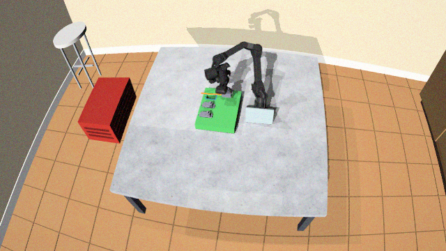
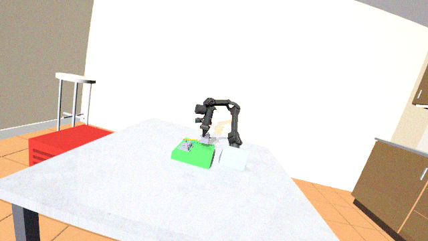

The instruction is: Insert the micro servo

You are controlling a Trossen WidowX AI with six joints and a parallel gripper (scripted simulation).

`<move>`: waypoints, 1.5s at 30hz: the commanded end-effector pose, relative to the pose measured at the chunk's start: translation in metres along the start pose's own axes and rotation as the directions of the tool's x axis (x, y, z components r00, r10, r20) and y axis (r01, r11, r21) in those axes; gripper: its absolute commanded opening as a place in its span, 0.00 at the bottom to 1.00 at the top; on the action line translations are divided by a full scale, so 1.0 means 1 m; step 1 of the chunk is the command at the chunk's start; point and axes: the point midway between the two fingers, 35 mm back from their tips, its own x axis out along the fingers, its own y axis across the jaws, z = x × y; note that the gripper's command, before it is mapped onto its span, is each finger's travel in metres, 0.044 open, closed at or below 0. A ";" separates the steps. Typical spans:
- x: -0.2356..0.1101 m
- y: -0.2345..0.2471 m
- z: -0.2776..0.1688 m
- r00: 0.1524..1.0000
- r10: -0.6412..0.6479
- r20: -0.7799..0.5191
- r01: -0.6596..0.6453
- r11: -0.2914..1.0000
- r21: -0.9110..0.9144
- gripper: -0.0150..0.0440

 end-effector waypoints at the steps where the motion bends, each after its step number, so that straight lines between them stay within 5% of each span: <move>1: -0.003 0.000 0.015 1.000 0.003 0.015 -0.003 1.000 0.005 0.25; 23: -0.005 -0.002 0.100 1.000 0.003 0.019 -0.003 1.000 0.009 0.25; 45: 0.015 -0.002 0.103 1.000 0.003 0.019 -0.003 1.000 0.009 0.25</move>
